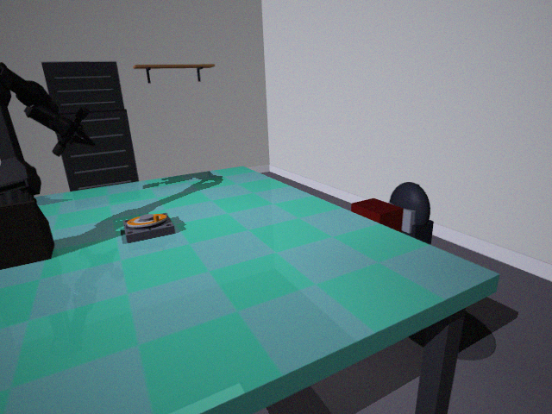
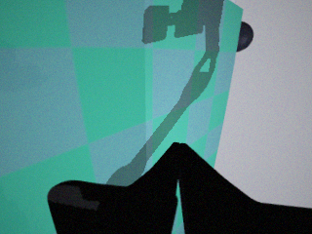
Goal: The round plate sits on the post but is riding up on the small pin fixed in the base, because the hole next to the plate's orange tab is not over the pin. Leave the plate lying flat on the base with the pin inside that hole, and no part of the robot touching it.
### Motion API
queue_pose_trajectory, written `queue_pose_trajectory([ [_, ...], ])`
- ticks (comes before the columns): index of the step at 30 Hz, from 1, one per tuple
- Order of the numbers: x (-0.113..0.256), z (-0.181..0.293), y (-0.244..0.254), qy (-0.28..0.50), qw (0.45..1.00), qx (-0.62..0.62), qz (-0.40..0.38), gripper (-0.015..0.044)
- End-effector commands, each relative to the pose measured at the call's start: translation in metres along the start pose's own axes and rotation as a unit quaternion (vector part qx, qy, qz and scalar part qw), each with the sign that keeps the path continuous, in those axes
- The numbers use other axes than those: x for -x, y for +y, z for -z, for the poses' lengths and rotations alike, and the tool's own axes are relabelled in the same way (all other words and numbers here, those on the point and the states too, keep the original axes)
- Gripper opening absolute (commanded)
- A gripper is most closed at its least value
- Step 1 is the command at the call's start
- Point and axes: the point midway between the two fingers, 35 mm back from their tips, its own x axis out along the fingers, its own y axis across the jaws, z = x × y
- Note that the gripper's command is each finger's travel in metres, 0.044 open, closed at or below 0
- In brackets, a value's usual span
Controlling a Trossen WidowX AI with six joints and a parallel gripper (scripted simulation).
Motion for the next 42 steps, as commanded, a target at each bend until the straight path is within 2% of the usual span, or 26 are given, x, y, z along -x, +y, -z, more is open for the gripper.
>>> queue_pose_trajectory([
  [1,-0.047,0.019,0.0,0.072,0.997,0.001,-0.006,0.0],
  [7,-0.117,0.067,-0.01,0.184,0.982,-0.023,-0.035,0.0],
  [9,-0.125,0.074,-0.012,0.198,0.979,-0.028,-0.042,0.0],
  [13,-0.165,0.124,-0.025,0.272,0.956,-0.071,-0.082,0.0],
  [17,-0.185,0.157,-0.033,0.31,0.938,-0.107,-0.109,0.0],
  [21,-0.209,0.216,-0.045,0.359,0.902,-0.18,-0.157,0.0],
  [25,-0.219,0.252,-0.052,0.378,0.877,-0.235,-0.181,0.0],
  [29,-0.227,0.313,-0.062,0.391,0.827,-0.348,-0.206,0.0],
  [35,-0.218,0.377,-0.066,0.391,0.776,-0.43,-0.244,0.0],
  [39,-0.208,0.424,-0.067,0.357,0.727,-0.52,-0.271,0.0],
  [42,-0.204,0.44,-0.068,0.332,0.705,-0.561,-0.278,0.0],
])
